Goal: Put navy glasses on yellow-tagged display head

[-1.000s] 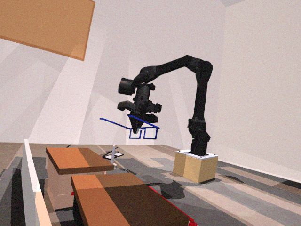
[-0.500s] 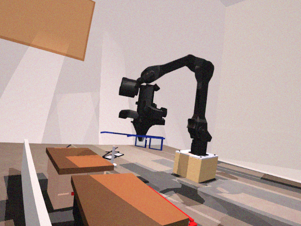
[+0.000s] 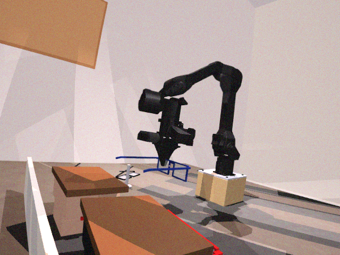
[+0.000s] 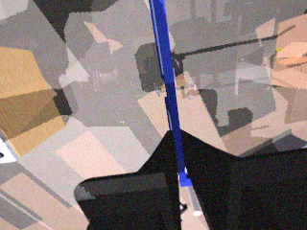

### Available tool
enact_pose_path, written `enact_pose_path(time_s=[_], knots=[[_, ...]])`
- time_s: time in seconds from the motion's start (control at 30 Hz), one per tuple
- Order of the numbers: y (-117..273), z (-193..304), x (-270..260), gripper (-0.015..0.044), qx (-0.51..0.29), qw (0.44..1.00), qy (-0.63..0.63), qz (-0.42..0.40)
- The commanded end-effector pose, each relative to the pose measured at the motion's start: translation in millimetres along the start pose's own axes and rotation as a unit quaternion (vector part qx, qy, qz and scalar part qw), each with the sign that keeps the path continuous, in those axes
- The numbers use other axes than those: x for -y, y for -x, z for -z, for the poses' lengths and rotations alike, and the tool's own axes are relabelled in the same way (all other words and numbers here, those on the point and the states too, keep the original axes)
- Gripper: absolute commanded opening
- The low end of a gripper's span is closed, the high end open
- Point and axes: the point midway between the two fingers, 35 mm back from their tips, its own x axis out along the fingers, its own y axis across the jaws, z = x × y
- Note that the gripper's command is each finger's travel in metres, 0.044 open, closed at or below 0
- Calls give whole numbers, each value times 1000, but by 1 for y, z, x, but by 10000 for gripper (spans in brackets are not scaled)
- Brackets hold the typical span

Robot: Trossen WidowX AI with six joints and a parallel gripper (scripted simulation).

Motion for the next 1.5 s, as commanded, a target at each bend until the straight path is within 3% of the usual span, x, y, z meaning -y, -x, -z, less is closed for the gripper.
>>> enact_pose_path(time_s=[0.0,1.47], knots=[[-5,0,-2,0,-4,1000,-2,-2],[-51,-1,-3,0,8,1000,-2,-1]])
